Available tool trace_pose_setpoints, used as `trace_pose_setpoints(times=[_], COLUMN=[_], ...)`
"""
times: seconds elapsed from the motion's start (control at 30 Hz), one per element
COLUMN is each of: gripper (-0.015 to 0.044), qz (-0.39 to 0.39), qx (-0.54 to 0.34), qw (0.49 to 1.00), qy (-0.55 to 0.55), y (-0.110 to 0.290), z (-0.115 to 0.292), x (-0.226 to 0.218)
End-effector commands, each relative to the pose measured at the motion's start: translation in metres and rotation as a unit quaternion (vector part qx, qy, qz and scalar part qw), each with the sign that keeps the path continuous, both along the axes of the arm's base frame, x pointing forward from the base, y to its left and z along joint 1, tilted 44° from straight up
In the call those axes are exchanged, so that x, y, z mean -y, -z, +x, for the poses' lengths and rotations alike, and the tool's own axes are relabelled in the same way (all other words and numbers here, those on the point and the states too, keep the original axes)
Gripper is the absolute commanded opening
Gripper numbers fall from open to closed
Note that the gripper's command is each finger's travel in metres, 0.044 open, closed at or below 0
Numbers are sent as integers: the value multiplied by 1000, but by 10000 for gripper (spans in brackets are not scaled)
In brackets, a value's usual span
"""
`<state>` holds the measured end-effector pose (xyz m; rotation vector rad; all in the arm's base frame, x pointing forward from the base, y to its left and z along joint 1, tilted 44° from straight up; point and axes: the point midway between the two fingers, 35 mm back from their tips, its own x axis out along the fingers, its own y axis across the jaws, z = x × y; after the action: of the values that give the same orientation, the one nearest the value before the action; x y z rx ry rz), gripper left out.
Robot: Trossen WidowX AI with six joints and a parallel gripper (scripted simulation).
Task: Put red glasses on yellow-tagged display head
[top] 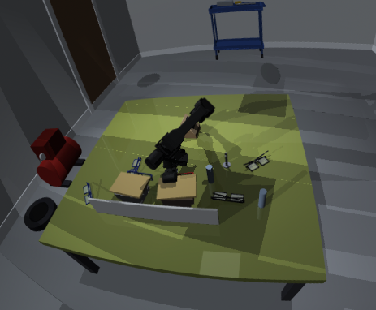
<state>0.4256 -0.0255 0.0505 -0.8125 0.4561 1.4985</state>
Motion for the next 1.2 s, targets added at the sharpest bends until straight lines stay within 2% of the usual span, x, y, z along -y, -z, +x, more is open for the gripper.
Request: trace_pose_setpoints(times=[0.0,0.13,0.4,0.57,0.73,1.17], gripper=[0,105,108,108,108,108], qz=[2,0,0,-5,-5,-6], qx=[-2,0,0,-1,-1,-2], qw=[1000,1000,1000,1000,1000,1000], qy=[2,0,0,3,3,3], y=[1,0,0,-20,-22,-23], z=[0,0,0,-3,-4,-53], x=[-1,0,0,20,22,38])
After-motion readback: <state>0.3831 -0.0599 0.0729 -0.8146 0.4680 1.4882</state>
